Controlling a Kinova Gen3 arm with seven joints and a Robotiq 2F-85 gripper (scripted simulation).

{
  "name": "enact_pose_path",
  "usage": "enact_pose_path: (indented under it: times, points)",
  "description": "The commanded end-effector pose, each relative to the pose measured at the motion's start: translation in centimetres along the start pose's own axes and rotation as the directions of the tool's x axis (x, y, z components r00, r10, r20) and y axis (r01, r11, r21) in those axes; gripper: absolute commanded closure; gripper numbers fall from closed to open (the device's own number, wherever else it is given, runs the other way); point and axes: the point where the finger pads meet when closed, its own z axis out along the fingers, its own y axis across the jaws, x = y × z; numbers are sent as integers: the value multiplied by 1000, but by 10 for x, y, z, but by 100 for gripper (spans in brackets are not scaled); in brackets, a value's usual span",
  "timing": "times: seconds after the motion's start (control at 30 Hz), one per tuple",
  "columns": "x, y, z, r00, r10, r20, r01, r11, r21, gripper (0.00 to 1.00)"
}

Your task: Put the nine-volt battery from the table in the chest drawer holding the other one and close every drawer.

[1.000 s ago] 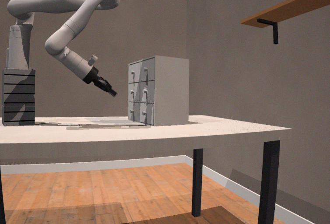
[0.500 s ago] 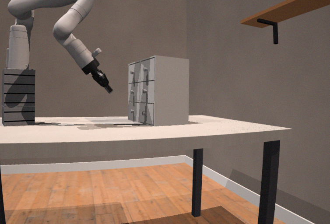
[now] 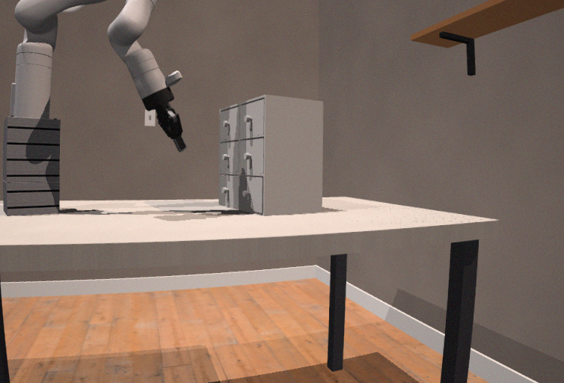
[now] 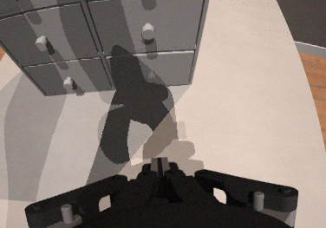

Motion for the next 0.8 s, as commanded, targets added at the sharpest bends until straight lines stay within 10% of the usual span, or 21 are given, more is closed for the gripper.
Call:
enact_pose_path:
  times: [0.0, 0.77]
  points:
    - [20, -1, -9, 1000, -23, 9, 23, 1000, -1, 100]
    - [15, -2, -35, 965, -22, 263, 22, 1000, 3, 100]
